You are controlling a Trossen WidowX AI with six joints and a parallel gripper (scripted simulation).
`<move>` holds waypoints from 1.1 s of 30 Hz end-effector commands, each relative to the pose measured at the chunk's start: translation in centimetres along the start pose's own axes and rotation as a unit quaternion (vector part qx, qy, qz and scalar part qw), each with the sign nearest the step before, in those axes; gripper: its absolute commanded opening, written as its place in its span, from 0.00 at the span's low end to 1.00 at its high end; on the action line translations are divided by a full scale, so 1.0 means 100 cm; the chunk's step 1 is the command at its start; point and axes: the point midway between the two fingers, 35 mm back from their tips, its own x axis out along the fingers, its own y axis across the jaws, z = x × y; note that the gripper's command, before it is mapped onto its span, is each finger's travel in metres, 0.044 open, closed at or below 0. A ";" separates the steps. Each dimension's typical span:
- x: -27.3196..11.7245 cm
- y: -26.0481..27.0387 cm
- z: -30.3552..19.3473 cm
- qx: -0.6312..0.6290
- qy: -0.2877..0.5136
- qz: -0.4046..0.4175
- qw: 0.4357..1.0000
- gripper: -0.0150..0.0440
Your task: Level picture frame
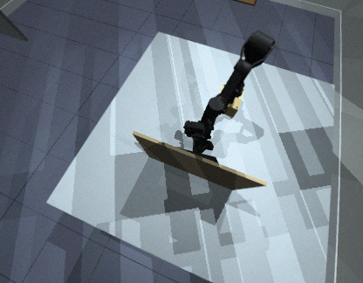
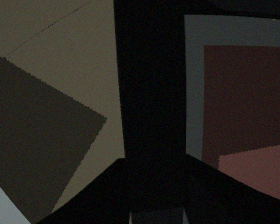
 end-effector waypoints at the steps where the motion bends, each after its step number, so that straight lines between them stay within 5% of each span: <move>1: 0.000 0.002 -0.001 -0.003 0.001 0.007 1.000 0.25; 33: 0.000 -0.008 -0.002 -0.002 0.001 0.007 1.000 0.25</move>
